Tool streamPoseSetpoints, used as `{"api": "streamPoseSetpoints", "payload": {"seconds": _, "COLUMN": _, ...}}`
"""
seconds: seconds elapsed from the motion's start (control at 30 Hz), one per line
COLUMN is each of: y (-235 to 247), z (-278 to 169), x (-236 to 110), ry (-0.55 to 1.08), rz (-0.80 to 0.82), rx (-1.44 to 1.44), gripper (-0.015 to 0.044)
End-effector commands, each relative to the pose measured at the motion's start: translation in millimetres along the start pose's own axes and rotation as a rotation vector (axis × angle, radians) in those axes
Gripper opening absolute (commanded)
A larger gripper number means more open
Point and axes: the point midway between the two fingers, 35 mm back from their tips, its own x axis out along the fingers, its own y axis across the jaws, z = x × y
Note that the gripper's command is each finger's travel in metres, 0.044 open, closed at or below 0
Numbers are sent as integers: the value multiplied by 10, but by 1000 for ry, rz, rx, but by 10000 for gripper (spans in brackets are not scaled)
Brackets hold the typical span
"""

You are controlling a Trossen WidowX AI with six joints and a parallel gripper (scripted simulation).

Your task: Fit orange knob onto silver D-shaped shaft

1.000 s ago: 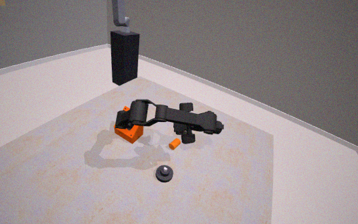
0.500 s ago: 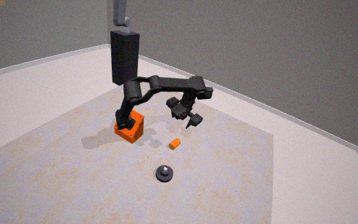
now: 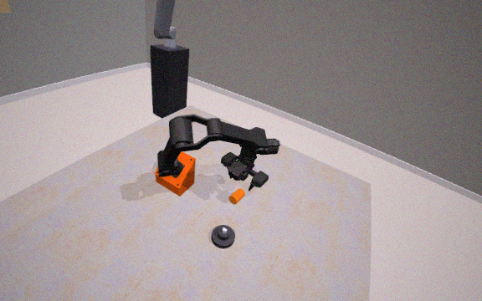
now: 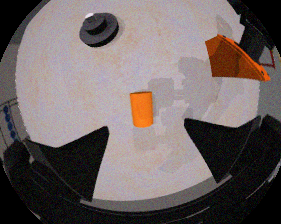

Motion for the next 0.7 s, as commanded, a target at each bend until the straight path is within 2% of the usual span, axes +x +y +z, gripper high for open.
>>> {"api": "streamPoseSetpoints", "payload": {"seconds": 0.0, "y": -25, "z": -1, "x": 138, "ry": -1, "rz": 8, "rx": -6, "gripper": 440}}
{"api": "streamPoseSetpoints", "payload": {"seconds": 0.17, "y": -16, "z": 4, "x": 375, "ry": -2, "rz": 9, "rx": -6, "gripper": 440}}
{"api": "streamPoseSetpoints", "payload": {"seconds": 0.67, "y": -4, "z": 3, "x": 546, "ry": -2, "rz": 9, "rx": -6, "gripper": 440}}
